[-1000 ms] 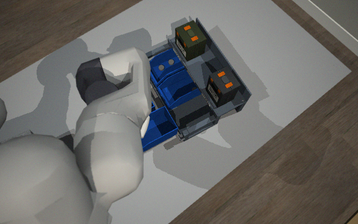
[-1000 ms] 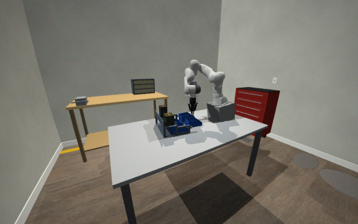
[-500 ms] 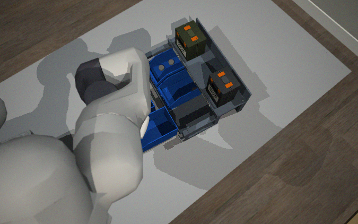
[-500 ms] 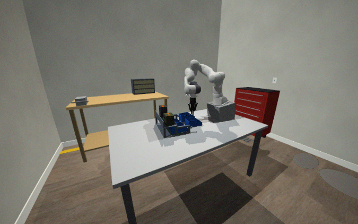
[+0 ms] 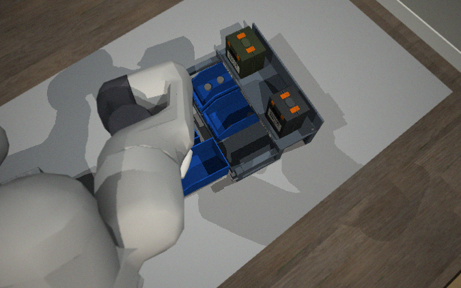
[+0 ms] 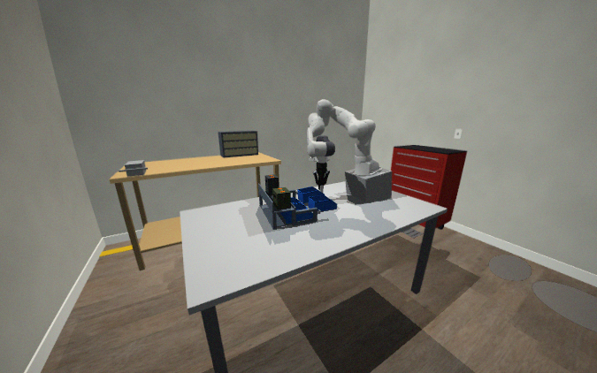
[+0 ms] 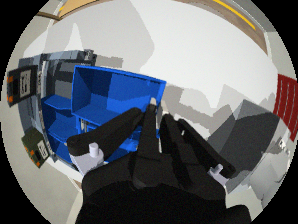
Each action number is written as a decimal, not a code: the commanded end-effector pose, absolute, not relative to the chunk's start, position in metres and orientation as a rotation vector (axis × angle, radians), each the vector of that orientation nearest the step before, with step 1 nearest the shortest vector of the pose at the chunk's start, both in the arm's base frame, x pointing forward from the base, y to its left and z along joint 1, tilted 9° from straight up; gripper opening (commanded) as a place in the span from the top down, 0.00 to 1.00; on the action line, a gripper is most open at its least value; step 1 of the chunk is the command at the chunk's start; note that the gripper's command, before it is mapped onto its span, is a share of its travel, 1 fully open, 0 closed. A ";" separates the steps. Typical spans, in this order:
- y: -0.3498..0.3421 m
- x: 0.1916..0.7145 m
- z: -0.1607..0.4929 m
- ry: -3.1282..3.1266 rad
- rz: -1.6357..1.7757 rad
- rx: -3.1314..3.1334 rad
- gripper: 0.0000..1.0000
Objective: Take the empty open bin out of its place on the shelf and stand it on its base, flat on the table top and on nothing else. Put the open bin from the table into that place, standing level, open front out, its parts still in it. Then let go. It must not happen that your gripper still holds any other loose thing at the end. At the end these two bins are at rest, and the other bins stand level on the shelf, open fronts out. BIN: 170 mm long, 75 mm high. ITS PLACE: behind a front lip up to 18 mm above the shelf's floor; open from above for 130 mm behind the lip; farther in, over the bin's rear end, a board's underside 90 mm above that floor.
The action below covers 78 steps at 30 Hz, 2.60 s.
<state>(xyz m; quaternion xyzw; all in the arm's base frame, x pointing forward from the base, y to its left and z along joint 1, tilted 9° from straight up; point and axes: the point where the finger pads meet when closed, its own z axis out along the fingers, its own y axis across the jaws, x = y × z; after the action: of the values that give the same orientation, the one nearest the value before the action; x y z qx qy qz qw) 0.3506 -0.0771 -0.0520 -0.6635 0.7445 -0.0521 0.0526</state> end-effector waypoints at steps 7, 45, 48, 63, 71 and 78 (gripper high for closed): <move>-0.079 0.352 -0.055 2.269 -0.168 -2.012 1.00; -0.079 0.357 -0.082 2.269 -0.168 -2.012 1.00; -0.079 0.357 -0.082 2.269 -0.168 -2.012 1.00; -0.079 0.357 -0.082 2.269 -0.168 -2.012 0.43; -0.079 0.357 -0.082 2.269 -0.168 -2.012 0.43; -0.079 0.357 -0.082 2.269 -0.168 -2.012 0.43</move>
<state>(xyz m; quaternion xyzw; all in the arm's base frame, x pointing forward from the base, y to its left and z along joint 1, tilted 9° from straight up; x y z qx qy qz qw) 0.3555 -0.0798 -0.0818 -0.6629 0.7450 -0.0548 0.0511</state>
